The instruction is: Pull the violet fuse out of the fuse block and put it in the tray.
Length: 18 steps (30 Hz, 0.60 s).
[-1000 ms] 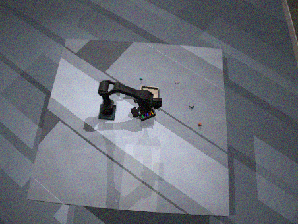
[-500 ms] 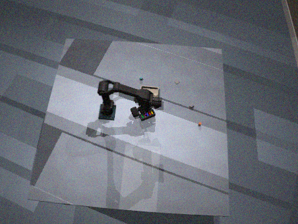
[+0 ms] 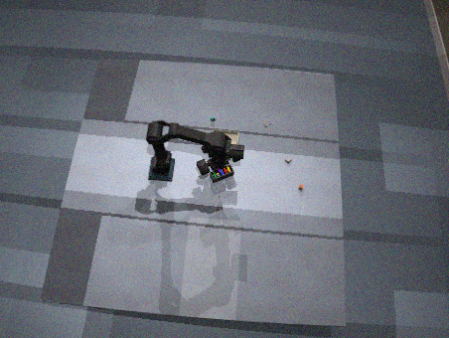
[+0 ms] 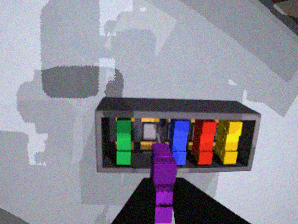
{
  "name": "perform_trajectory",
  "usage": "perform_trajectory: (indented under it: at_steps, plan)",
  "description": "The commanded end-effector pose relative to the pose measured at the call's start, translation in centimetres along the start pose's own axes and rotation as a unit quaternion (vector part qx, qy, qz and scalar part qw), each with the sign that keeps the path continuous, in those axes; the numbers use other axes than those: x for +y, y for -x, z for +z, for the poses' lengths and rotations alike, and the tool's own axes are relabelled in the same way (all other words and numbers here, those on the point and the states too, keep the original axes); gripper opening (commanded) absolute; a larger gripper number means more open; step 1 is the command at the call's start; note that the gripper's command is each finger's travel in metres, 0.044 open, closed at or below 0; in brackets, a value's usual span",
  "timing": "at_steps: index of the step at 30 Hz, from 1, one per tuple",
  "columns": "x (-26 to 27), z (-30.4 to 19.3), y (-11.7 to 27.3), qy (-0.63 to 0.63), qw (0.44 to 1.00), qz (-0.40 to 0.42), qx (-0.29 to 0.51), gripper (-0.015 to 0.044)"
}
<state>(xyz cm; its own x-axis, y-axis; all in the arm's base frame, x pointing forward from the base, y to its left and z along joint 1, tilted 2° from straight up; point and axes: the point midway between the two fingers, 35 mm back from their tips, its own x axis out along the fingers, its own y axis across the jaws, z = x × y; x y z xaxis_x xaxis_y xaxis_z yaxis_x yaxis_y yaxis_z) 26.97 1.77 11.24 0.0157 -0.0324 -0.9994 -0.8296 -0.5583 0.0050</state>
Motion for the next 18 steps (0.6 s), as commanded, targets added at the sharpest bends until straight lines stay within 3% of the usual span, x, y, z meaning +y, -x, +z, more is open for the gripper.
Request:
perform_trajectory:
  at_steps: [1,18]
  plan:
    - [0.0,-0.1,0.6,-0.002,1.000,0.000,0.003,0.0000]
    - [-5.4,5.4,0.9,-0.002,1.000,-0.003,0.000,0.0000]
